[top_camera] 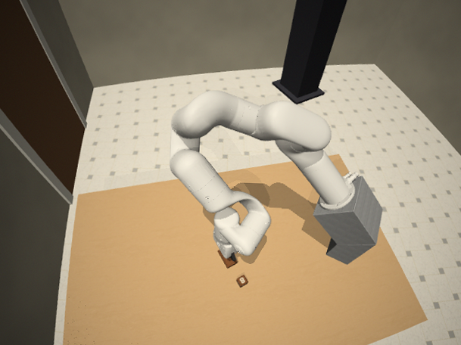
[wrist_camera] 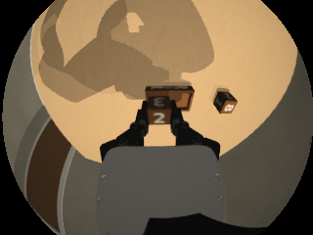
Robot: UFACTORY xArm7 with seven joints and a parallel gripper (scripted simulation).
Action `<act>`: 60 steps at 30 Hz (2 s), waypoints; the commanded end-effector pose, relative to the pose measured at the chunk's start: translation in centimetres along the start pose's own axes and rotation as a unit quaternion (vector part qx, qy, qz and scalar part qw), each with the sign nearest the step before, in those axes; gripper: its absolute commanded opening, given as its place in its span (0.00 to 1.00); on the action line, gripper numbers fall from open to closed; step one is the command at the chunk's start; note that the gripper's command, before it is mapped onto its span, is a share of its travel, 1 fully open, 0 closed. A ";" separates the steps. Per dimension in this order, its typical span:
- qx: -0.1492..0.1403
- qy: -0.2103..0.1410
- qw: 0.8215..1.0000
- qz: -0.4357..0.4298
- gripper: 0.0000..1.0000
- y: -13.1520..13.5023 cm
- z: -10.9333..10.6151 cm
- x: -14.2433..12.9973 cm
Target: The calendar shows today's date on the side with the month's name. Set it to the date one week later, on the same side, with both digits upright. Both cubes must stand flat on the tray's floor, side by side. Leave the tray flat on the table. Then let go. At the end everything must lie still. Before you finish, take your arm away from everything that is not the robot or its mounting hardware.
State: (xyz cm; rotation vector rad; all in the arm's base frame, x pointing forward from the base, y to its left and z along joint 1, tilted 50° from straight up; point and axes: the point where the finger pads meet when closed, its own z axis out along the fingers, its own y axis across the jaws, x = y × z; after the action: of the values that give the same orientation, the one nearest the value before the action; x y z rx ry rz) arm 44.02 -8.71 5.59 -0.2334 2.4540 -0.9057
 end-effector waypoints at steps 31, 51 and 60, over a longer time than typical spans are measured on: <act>-0.001 -0.001 1.000 0.000 0.29 0.1 0.1 -0.1; -0.001 -0.001 1.000 0.000 0.29 0.1 0.8 -0.1; -0.001 -0.001 1.000 0.000 0.29 0.1 1.0 -0.1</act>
State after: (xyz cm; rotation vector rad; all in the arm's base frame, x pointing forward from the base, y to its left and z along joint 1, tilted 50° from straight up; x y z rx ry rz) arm 44.55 -9.29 4.92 -0.2334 2.4540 -0.9058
